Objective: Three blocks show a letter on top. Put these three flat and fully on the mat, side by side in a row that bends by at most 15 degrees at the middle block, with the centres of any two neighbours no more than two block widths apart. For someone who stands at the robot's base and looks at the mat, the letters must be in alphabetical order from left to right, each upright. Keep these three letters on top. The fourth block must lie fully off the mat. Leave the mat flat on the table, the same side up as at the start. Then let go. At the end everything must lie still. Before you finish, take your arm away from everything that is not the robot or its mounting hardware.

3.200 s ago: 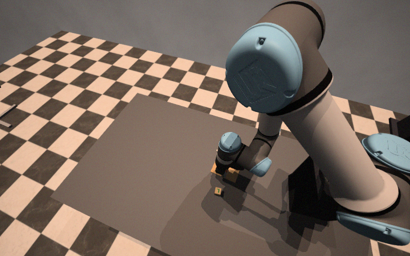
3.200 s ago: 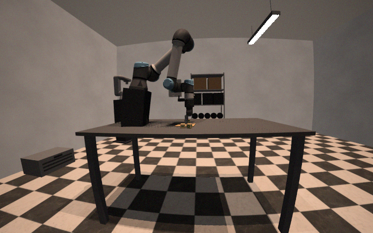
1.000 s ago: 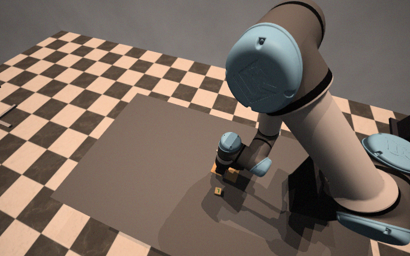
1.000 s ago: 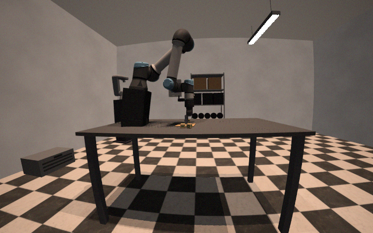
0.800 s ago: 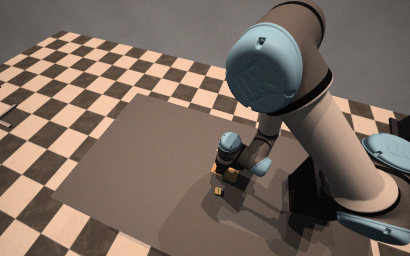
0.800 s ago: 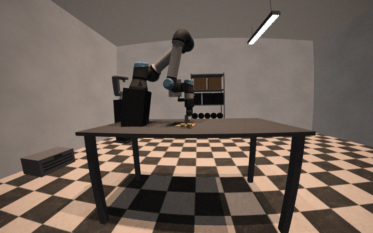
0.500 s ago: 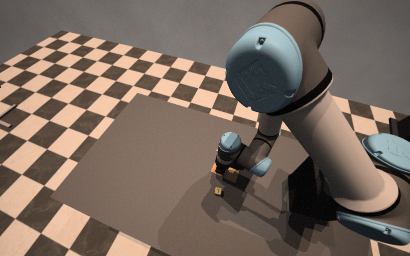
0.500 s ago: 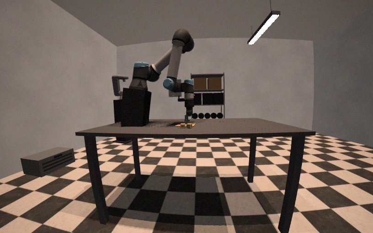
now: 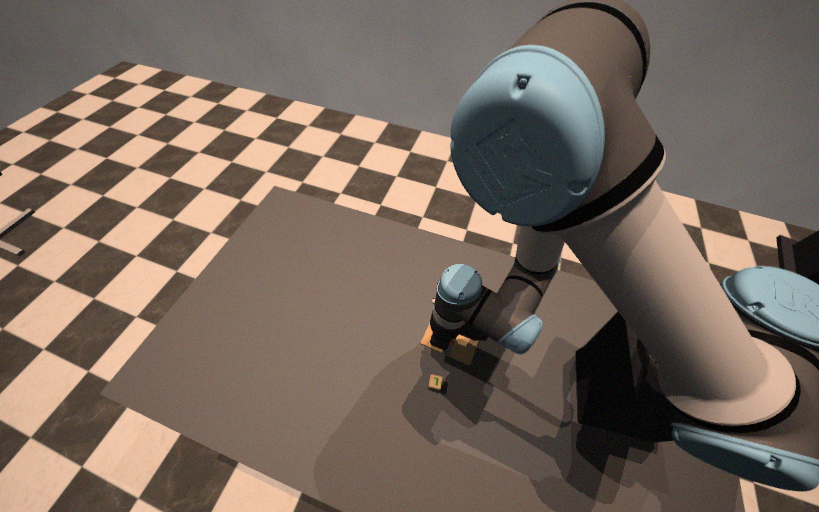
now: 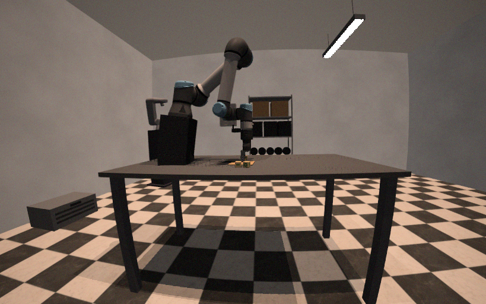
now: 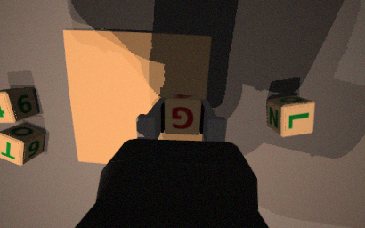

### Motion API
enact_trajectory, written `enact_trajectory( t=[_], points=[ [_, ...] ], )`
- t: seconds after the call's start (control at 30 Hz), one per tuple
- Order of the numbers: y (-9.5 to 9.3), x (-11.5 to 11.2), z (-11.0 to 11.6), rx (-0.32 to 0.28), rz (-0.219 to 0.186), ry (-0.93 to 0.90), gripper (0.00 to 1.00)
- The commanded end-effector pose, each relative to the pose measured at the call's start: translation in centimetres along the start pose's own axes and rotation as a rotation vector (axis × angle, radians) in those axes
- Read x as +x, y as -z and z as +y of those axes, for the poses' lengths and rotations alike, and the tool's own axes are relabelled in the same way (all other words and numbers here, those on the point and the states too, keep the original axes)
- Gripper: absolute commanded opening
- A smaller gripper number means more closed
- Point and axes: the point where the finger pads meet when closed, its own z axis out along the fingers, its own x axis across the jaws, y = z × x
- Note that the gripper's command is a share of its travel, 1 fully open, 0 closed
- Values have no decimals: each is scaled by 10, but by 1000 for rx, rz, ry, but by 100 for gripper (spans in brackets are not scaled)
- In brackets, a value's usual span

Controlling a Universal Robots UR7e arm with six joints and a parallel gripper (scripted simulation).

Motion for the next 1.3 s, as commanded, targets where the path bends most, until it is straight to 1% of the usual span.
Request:
enact_trajectory(
  t=[0.0,0.5,1.27],
  points=[
    [-1,-1,1,-2,-1,-1,57],
    [-4,-1,1,-2,-1,-1,57],
    [-4,-1,1,-3,-1,0,57]
  ],
)
